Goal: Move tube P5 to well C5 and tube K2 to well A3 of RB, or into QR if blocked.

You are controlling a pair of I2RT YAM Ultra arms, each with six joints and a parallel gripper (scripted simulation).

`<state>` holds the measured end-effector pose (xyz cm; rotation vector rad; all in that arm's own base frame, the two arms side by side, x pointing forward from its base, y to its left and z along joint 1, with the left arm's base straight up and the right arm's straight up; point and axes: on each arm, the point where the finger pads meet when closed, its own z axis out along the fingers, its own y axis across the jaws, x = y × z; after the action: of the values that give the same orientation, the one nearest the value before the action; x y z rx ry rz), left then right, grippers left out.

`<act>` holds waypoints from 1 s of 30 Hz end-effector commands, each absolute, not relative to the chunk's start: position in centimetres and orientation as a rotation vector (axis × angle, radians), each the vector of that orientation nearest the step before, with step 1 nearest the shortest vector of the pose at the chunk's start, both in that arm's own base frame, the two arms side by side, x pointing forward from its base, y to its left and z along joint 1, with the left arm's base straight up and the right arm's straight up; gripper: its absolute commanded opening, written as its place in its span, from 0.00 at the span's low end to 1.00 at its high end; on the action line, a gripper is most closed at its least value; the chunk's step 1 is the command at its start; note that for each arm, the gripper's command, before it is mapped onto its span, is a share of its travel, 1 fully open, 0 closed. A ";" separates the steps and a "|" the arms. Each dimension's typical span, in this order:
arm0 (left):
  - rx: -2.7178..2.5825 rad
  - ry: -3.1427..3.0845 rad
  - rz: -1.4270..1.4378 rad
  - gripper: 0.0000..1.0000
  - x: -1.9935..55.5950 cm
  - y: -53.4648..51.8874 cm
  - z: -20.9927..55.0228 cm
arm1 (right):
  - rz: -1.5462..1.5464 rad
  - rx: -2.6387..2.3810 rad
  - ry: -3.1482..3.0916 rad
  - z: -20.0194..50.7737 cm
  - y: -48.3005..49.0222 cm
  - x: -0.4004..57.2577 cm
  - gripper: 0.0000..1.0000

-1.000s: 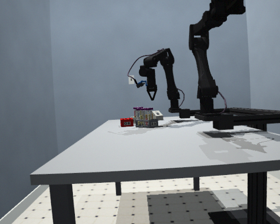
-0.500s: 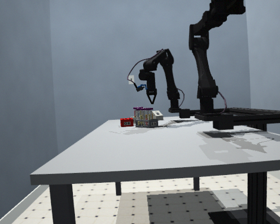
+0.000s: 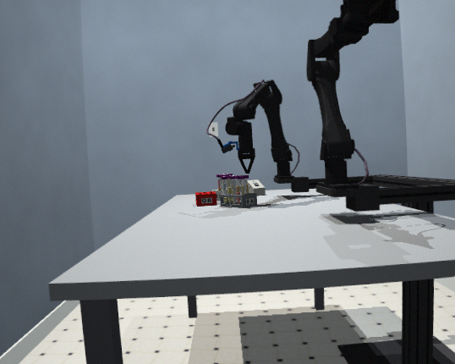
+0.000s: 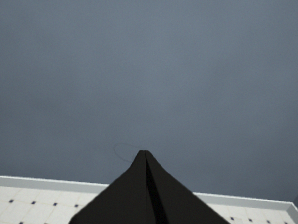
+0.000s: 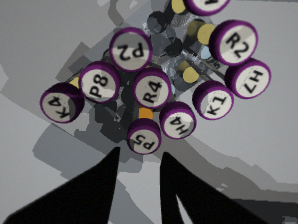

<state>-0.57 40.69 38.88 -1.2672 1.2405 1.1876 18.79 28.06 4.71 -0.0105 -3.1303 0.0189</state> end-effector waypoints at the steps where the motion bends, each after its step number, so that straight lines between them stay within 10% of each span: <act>1: -1.221 1.202 1.221 0.00 -0.7 39.8 41.6 | -0.026 -0.017 -3.159 5.2 28.3 19.6 0.30; 30: -1.221 1.202 1.221 0.00 -0.7 39.8 41.6 | 0.018 -0.020 -3.140 3.3 27.4 19.2 0.30</act>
<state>-0.57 40.69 38.88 -1.2672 1.2405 1.1876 18.67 27.89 3.83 -0.0082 -3.1346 0.0089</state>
